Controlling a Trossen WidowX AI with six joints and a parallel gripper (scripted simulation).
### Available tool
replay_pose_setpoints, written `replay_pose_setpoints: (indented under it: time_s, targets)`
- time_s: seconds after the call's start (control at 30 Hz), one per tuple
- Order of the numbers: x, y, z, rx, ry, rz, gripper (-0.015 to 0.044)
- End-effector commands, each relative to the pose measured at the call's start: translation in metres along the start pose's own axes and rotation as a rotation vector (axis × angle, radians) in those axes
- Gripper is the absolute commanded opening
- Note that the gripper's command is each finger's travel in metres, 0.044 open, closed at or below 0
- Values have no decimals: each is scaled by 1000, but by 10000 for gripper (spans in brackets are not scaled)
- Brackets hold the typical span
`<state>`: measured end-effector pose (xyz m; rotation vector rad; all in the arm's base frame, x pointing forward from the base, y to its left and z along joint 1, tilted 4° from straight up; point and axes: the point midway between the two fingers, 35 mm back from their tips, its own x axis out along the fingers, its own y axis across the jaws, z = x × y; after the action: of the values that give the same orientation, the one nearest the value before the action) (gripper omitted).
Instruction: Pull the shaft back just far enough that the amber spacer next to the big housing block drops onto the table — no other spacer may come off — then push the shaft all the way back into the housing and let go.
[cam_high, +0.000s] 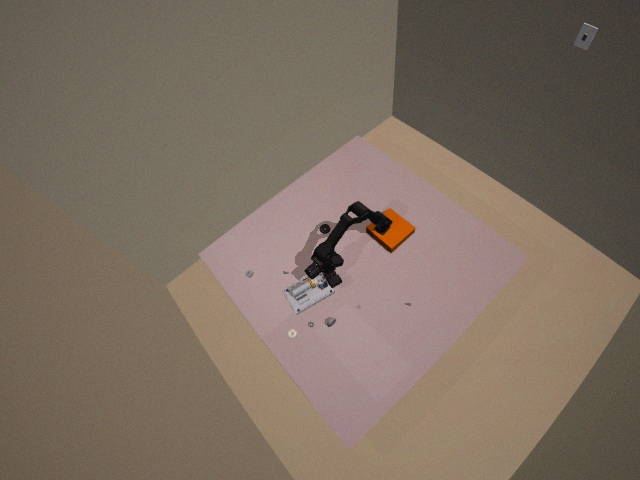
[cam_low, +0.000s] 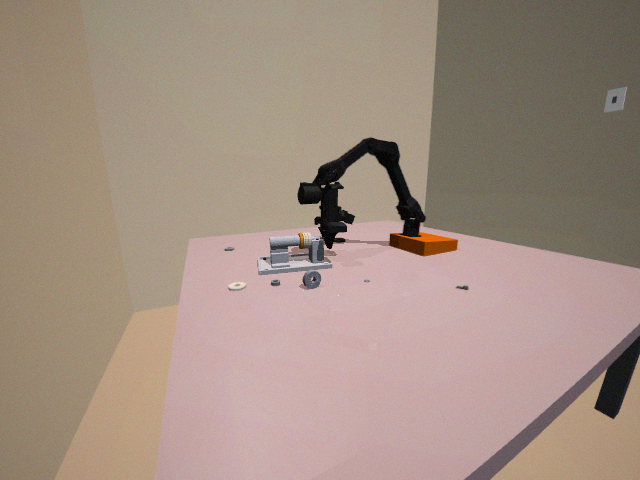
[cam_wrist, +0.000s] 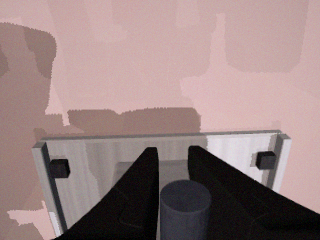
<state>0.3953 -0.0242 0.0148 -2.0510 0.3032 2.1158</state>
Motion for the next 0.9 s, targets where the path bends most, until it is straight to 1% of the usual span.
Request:
replay_pose_setpoints:
  time_s: [0.0, 0.03, 0.87]
  targets:
    - [0, 0, 0, 0, 0, 0, 7]
    - [0, 0, 0, 0, 0, 0, 0]
    - [0, 0, 16, -3, -3, -3, 0]
